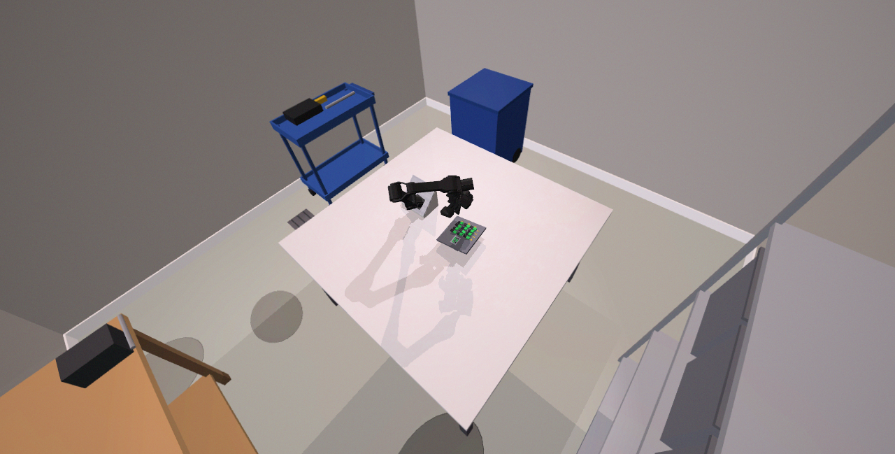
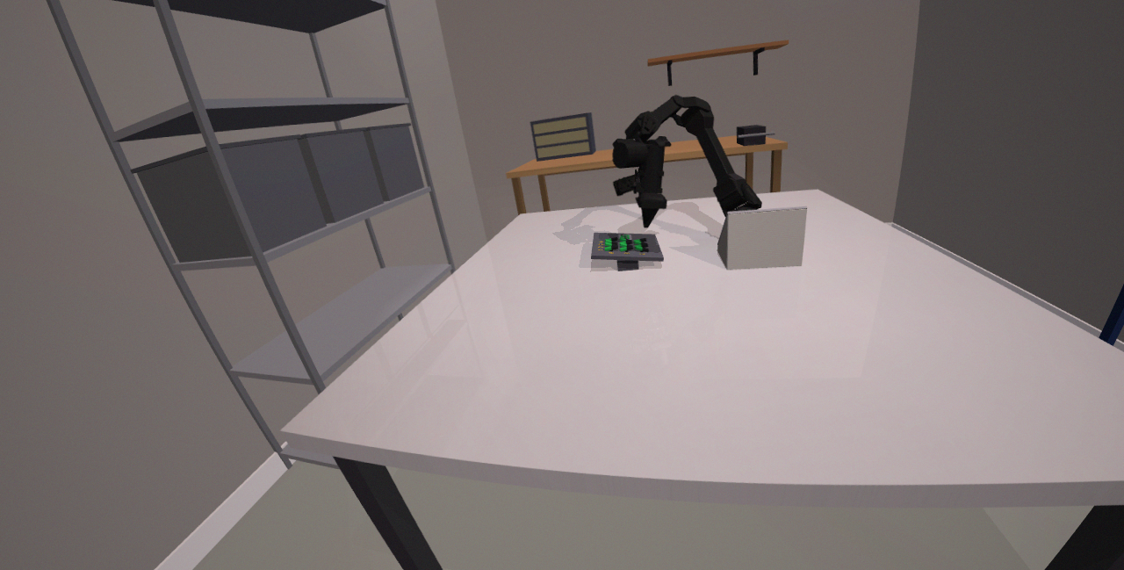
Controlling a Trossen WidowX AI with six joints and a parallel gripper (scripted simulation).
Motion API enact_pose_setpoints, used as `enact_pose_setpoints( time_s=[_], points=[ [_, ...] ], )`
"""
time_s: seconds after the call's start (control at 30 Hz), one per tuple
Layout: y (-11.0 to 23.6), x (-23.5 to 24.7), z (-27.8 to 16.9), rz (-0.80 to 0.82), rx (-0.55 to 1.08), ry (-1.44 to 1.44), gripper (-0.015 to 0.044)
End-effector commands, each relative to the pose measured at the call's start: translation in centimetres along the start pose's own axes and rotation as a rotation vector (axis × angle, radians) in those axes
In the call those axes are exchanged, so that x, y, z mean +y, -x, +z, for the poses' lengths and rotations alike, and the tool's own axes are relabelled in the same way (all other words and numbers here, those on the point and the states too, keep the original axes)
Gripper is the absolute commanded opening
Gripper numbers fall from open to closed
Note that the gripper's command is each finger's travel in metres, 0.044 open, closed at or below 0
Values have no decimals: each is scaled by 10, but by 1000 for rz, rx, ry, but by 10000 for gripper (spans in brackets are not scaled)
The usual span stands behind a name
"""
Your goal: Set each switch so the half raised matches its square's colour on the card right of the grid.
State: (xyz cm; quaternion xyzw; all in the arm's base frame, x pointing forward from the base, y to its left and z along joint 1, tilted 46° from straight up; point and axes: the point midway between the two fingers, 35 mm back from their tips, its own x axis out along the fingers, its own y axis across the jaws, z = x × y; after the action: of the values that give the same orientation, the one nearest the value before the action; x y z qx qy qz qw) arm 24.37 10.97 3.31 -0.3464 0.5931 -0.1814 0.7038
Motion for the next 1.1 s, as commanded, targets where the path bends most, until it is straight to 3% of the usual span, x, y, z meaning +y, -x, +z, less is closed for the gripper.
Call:
enact_pose_setpoints(
  time_s=[0.0,0.17,0.27,0.4,1.07],
  points=[
    [7,-3,-2,-2,17,-9,0],
    [7,-24,-2,-4,17,-9,0],
    [5,-24,-2,-3,16,-9,0],
    [-26,-25,-3,-5,-8,-9,0],
    [-50,-25,-4,-6,-10,-9,0]
  ],
)
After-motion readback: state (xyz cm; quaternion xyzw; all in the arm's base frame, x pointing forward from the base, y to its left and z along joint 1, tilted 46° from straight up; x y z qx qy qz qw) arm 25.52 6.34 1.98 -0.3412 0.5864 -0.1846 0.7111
